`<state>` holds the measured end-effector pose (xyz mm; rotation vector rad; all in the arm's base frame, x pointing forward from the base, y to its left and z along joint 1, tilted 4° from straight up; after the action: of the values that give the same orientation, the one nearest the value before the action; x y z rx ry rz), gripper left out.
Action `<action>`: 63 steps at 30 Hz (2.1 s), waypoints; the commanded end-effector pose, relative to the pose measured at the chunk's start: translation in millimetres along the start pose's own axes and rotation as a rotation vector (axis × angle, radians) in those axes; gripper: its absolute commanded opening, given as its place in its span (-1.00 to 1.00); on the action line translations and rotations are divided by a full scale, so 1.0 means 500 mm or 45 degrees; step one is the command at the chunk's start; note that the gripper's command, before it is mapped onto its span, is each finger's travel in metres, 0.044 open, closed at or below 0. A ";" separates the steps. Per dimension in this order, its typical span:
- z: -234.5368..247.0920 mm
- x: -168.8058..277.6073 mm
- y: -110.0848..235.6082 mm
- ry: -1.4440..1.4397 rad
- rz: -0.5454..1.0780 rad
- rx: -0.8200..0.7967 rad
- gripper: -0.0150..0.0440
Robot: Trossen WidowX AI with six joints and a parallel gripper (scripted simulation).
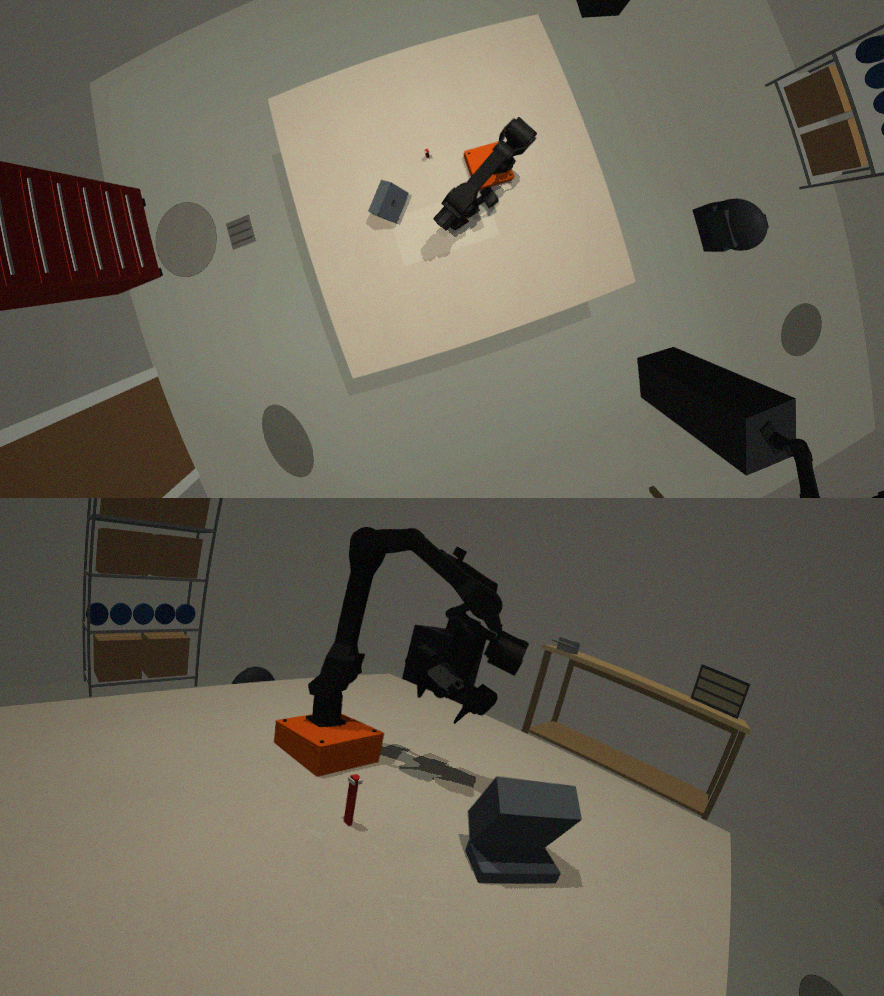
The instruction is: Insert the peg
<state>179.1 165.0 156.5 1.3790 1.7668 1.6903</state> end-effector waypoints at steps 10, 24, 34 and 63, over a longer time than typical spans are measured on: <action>0.017 -0.085 0.037 -0.358 -0.036 -0.125 1.00; 0.015 -0.180 0.073 -0.763 -0.068 -0.244 1.00; 0.000 -0.249 0.096 -1.062 -0.085 -0.326 1.00; -0.092 -0.441 0.150 -1.961 -0.110 -0.550 1.00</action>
<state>276.0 -37.1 152.3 1.5746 0.5722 0.5022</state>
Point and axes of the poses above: the point midway between the two fingers, 35 mm back from their tips, its own y axis back along the fingers, its own z axis across the jaws, x = y × z, the point moved 8 cm from there along y, back along the fingers, and after that the axes turned 15 degrees about y, right-handed, at the moved point
